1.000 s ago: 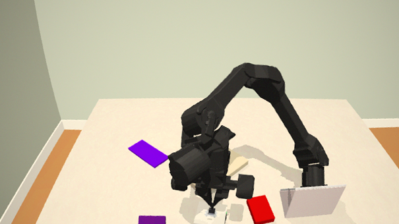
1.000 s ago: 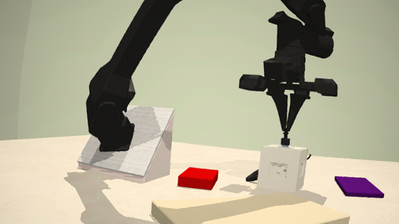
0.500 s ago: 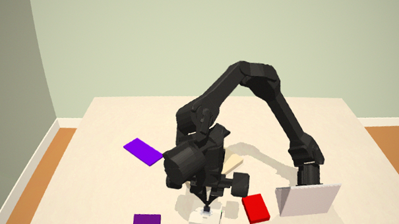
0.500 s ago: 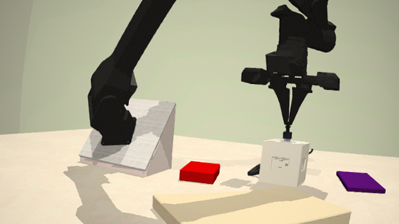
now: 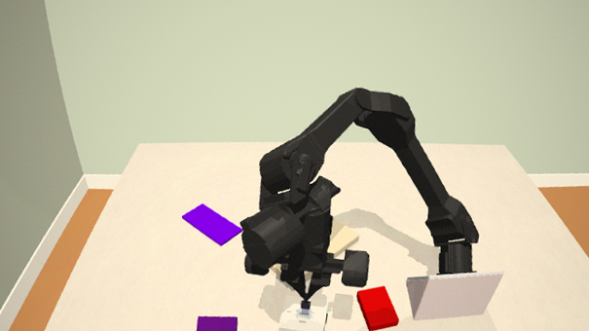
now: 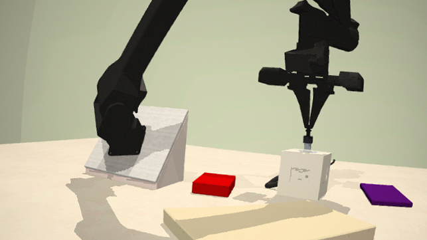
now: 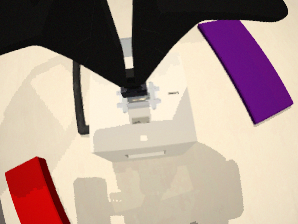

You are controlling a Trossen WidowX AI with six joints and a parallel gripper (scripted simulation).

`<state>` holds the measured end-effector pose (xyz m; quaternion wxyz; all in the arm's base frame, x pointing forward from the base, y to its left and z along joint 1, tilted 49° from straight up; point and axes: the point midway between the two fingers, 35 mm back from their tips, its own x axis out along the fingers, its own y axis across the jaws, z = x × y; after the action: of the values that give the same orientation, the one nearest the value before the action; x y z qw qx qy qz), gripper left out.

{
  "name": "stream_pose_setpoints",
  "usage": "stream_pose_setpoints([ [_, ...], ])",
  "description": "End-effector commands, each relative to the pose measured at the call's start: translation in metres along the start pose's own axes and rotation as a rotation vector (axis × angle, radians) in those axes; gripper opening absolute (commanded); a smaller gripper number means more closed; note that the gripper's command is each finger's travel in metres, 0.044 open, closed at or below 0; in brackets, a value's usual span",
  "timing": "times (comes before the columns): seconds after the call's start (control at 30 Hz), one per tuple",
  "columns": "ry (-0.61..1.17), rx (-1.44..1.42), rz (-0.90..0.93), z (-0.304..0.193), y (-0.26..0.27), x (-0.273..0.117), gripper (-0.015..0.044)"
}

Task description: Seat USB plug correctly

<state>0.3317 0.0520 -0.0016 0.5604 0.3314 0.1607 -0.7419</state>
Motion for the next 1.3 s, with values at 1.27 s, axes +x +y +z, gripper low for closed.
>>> stream_pose_setpoints([
  [1.27,0.001,-0.276,0.0,0.0,0.0,-0.017,0.0],
])
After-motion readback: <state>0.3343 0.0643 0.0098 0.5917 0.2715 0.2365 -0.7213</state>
